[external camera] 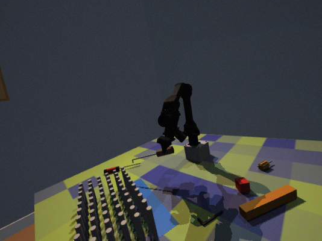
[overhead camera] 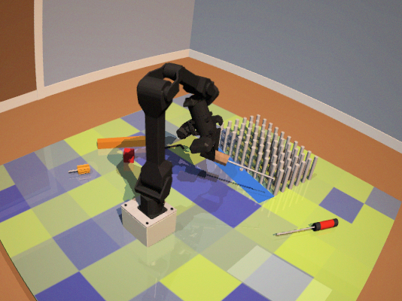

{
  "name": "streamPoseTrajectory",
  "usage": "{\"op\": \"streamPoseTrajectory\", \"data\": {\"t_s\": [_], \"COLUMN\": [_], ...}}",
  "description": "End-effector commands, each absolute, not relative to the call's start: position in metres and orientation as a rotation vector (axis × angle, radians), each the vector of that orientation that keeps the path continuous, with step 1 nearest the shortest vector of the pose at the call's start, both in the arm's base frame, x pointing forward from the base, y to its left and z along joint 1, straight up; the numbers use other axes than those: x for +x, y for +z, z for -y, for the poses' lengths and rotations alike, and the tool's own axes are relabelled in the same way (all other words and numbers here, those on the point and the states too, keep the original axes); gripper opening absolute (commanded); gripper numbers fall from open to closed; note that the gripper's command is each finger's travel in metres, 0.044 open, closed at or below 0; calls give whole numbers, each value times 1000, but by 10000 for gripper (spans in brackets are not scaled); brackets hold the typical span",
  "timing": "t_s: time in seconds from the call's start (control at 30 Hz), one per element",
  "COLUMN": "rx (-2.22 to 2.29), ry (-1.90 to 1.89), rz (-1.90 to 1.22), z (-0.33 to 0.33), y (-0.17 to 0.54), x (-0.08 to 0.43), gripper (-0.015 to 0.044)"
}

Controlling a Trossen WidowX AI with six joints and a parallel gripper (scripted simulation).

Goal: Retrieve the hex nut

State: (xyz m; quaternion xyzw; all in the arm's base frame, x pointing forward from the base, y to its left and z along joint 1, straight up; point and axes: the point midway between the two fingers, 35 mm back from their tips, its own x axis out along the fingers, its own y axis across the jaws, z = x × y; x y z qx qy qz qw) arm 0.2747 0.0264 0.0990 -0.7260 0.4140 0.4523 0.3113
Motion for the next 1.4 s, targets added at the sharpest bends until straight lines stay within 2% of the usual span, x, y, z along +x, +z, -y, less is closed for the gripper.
{"op": "streamPoseTrajectory", "data": {"t_s": [0.0,0.43,1.37], "rx": [-1832,-1636,-791], "ry": [1140,1053,512], "rz": [-1115,-1245,-1460], "z": [-20,18,105], "y": [101,99,108], "x": [281,281,298], "gripper": [0,0,0]}}
